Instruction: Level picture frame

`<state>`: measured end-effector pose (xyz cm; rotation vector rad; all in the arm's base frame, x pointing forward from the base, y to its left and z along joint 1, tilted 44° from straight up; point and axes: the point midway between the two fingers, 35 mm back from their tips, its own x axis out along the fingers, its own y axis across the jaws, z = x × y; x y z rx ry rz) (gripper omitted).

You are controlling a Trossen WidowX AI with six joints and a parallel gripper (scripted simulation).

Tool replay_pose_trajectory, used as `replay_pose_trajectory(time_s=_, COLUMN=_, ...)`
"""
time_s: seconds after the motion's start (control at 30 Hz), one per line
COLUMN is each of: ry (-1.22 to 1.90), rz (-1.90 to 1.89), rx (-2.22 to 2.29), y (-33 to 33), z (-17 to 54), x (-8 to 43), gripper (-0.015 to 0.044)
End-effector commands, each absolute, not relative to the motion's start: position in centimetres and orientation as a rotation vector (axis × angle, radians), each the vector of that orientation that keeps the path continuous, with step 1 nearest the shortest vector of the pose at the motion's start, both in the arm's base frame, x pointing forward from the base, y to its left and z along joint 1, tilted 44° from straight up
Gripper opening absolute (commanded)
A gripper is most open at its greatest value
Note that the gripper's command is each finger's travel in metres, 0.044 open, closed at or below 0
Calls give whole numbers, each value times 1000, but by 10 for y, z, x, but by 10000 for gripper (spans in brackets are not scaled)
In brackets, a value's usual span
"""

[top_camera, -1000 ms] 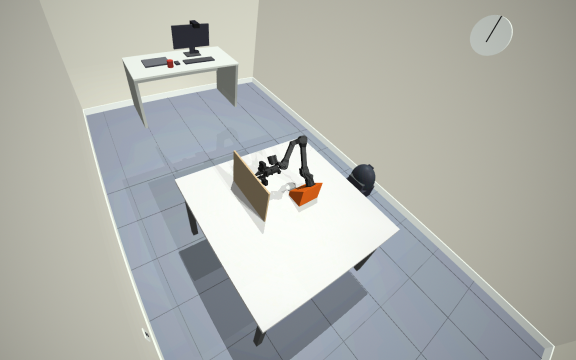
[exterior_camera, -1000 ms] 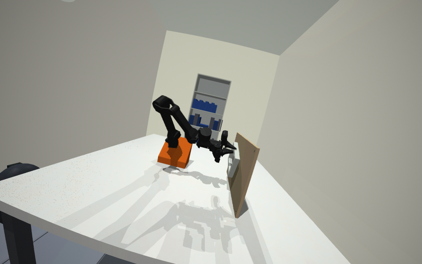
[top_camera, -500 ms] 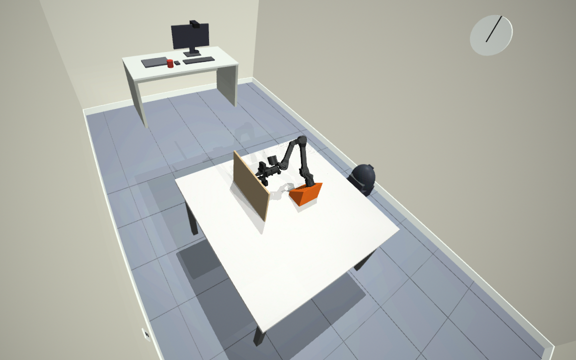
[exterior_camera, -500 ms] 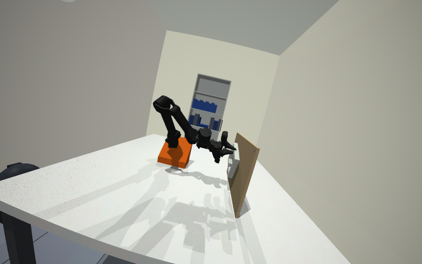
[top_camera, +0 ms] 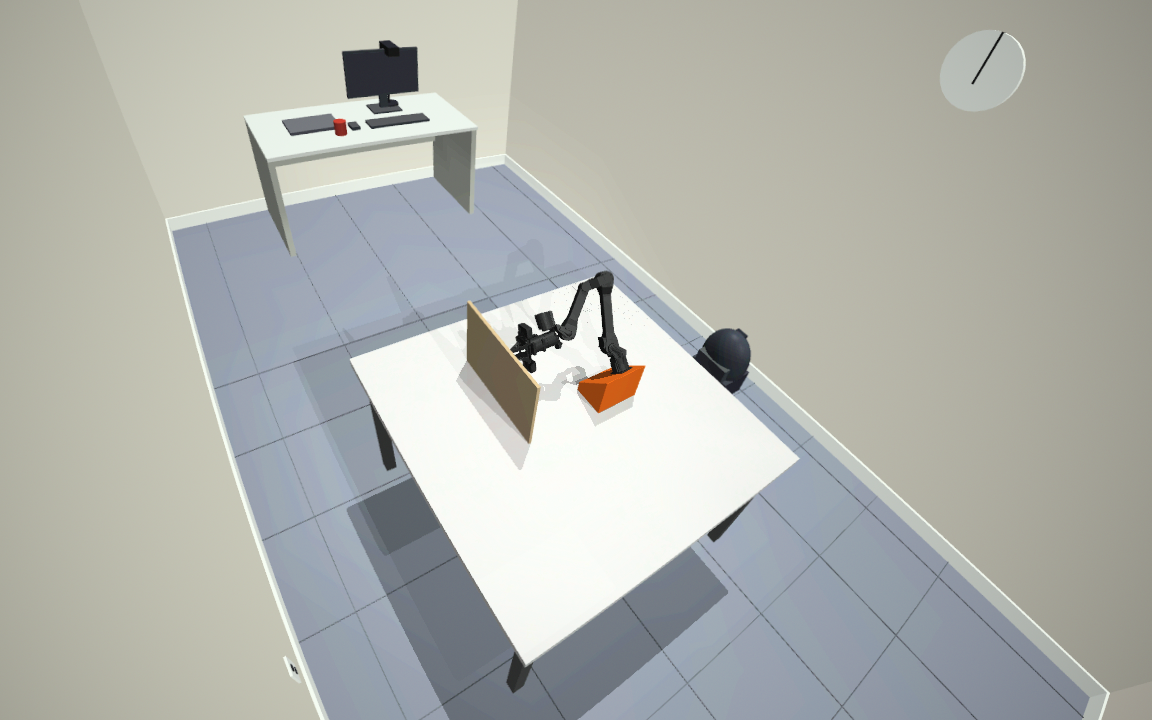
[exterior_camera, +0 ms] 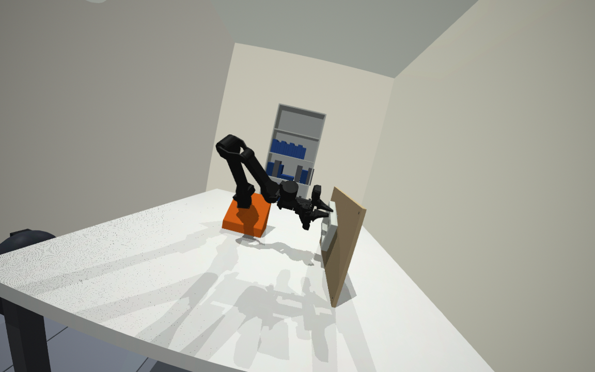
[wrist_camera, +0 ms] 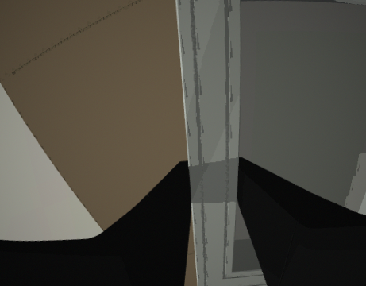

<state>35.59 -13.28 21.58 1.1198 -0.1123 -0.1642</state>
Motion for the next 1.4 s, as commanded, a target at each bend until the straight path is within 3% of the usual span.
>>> replay_pose_trajectory(time_s=0.0, ry=-113, rz=-164, rx=1114, y=-133, z=216, x=356, gripper=0)
replay_pose_trajectory(time_s=1.37, ry=-96, rz=-173, rx=874, y=-132, z=213, x=356, gripper=0)
